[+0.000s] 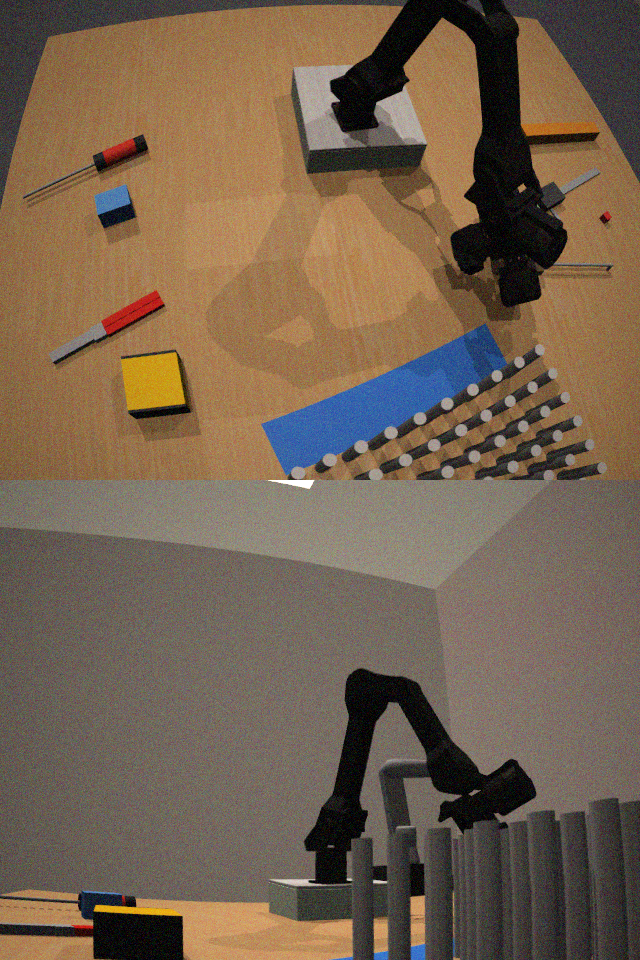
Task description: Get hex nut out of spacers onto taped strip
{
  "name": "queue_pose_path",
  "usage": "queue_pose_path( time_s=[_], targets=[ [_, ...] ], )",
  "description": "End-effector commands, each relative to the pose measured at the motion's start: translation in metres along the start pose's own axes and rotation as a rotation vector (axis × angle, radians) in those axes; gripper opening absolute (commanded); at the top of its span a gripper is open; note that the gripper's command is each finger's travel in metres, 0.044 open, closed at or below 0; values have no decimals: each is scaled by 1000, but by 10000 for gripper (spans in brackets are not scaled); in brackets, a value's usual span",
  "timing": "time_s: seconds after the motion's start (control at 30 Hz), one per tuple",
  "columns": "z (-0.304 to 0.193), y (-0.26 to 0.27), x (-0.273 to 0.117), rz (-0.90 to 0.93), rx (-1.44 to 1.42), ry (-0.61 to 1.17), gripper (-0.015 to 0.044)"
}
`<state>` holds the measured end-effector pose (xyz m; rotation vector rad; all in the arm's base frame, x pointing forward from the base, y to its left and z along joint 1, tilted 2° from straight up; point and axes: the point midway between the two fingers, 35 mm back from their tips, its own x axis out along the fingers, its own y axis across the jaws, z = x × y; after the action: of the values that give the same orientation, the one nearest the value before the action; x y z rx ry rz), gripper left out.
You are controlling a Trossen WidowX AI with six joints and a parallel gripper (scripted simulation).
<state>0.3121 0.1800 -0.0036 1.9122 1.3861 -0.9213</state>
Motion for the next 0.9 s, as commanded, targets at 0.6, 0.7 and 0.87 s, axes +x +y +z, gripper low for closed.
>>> queue_pose_path(
  time_s=[0.6,0.7,0.87],
  targets=[
    [-65,12,-81,0,-2,2,0],
    [-77,9,-102,0,-2,2,0],
    [-94,2,-136,-1,0,2,0]
  ],
)
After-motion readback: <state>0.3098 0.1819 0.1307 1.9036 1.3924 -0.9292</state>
